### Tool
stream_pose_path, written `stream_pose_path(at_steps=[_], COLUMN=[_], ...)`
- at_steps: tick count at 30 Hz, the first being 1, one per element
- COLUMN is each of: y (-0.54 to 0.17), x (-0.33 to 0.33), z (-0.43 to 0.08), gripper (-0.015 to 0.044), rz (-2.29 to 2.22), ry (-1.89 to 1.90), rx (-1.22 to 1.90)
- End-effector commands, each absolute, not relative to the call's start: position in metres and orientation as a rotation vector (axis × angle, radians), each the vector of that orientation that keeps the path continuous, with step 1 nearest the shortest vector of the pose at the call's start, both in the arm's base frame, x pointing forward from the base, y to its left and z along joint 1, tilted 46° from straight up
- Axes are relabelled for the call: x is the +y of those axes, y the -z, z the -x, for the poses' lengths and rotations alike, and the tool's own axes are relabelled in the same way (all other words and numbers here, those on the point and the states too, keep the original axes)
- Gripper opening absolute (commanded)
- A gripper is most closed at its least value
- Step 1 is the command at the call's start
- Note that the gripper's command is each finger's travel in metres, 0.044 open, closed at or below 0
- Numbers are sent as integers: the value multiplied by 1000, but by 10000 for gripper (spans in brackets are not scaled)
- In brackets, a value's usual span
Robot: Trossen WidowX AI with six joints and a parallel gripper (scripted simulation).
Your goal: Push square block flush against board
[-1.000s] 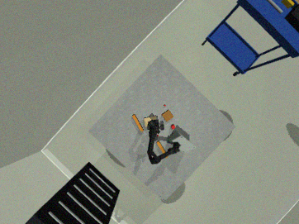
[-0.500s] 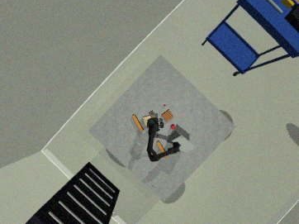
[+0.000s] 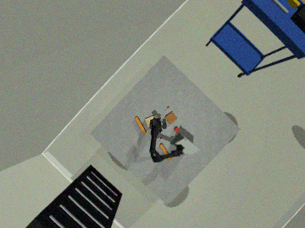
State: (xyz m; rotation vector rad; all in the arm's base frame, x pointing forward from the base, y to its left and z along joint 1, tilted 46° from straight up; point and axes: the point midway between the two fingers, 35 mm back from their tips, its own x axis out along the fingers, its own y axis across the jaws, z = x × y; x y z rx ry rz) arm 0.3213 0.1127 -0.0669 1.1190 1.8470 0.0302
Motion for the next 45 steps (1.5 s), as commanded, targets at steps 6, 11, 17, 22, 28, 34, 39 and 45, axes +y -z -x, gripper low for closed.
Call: stream_pose_path(at_steps=[6, 11, 17, 22, 28, 34, 39, 45], y=[63, 59, 54, 49, 45, 11, 9, 5], x=[120, 123, 128, 131, 135, 96, 94, 98], z=[-313, -307, -300, -293, -286, -296, -296, -307], gripper=[0, 0, 0, 0, 0, 0, 0, 0], rz=[-1108, -1108, -1109, -1109, -1110, -1108, -1108, -1001], ry=[-30, -30, -31, -31, -32, -30, -31, -170], rx=[1854, 1854, 1855, 1855, 1856, 1855, 1855, 1820])
